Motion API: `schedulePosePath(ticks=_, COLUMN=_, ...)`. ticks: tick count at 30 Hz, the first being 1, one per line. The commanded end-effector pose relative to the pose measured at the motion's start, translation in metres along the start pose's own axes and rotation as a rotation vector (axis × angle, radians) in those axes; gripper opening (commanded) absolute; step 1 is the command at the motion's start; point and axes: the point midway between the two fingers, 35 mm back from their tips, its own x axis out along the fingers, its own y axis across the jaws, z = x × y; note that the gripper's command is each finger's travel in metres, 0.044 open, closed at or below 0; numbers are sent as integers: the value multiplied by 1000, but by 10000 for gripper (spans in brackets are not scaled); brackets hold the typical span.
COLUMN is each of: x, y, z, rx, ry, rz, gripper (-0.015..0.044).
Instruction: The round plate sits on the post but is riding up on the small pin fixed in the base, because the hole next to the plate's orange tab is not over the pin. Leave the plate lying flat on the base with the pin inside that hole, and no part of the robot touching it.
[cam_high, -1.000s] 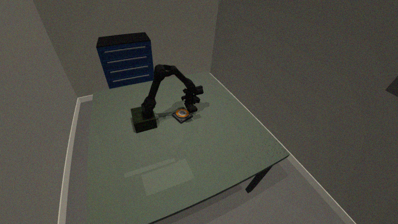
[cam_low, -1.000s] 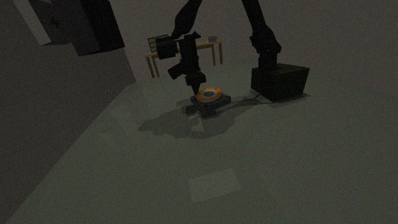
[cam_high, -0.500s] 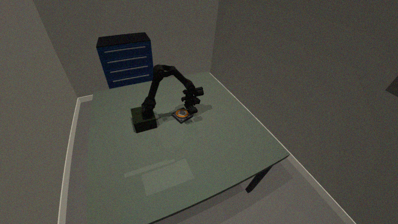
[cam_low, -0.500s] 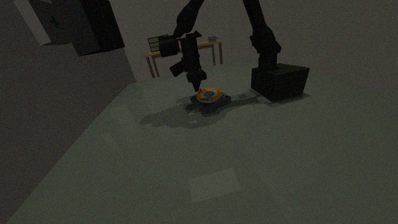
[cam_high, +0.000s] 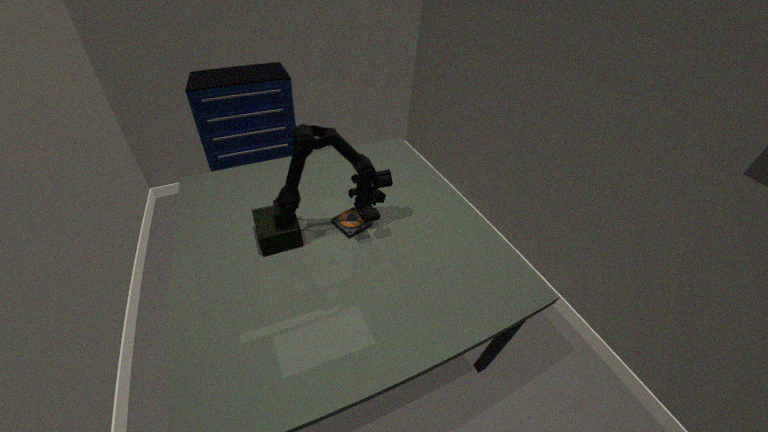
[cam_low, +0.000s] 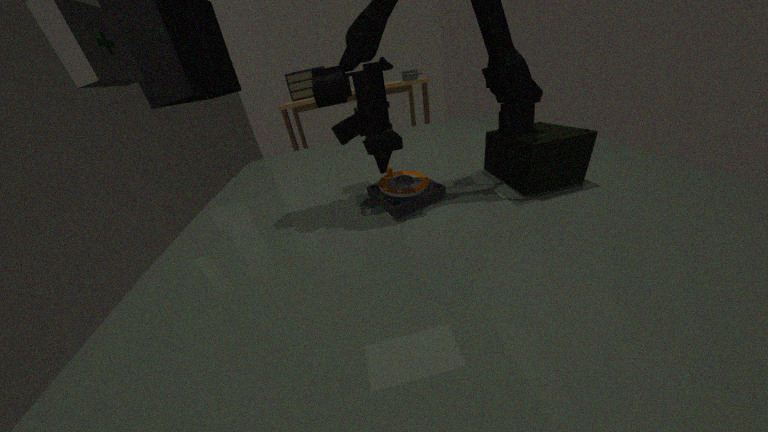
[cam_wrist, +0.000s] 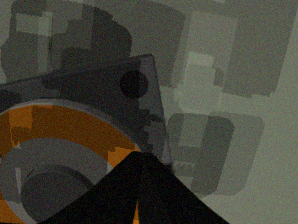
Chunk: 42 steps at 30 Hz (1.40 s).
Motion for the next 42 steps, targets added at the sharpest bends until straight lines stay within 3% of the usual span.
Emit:
schedulePosePath(ticks=1, x=1, y=-4, z=-6, rx=-1, ry=8, rz=-4, gripper=0)
schedulePosePath(ticks=8, x=2, y=-6, z=-9, rx=-1, ry=8, rz=-4, gripper=0)
schedulePosePath(ticks=17, x=-39, y=-4, z=-11, rx=-1, ry=8, rz=-4, gripper=0)
schedulePosePath(ticks=42, x=-30, y=-4, z=-10, rx=-5, ry=10, rz=1, gripper=0)
